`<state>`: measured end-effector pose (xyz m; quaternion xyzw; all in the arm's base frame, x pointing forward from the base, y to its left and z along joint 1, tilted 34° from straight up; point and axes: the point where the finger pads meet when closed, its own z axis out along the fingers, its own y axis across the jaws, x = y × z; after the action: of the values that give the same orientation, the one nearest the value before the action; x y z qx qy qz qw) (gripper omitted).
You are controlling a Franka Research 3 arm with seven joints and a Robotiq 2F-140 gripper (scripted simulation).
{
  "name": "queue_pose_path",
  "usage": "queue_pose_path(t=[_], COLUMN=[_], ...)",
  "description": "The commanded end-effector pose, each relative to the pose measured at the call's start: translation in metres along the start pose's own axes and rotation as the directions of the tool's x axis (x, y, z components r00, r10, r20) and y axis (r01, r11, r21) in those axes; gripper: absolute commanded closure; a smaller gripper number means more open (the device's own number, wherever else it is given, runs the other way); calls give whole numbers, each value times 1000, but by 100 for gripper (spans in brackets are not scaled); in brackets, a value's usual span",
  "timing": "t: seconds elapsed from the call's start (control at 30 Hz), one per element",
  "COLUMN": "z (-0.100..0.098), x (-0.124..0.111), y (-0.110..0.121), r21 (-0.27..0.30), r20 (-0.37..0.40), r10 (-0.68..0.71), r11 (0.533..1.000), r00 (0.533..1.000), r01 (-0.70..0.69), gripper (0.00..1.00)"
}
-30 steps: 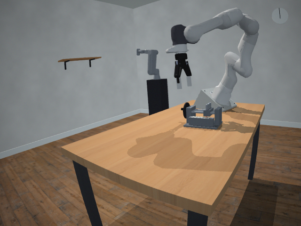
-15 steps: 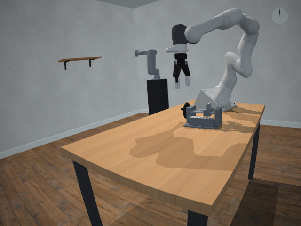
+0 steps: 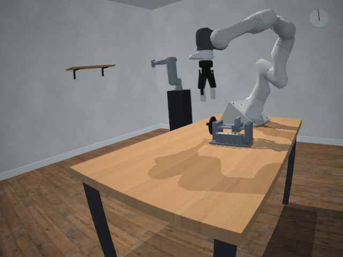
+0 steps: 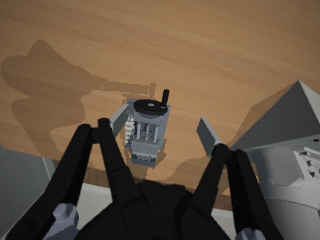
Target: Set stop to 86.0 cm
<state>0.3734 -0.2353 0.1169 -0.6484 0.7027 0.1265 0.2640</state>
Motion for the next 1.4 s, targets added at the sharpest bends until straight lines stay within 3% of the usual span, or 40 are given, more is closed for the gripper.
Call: queue_pose_path(t=[0.0, 0.07, 0.3, 0.4, 0.63, 0.8, 1.37], z=[0, 0, 1, 1, 8, 34, 34], x=[-9, -9, -72, -84, -85, -85, -85], y=[-9, -9, -79, -92, -93, -93, -93], r21=[-2, -2, -2, -2, -2, -2, -2], r20=[-2, -2, -2, -2, -2, -2, -2], r10=[-6, -6, -6, -6, -6, -6, -6], r11=[1000, 1000, 1000, 1000, 1000, 1000, 1000], r00=[1000, 1000, 1000, 1000, 1000, 1000, 1000], r01=[6, 6, 6, 6, 6, 6, 6], gripper=[67, 67, 67, 67, 67, 67, 67])
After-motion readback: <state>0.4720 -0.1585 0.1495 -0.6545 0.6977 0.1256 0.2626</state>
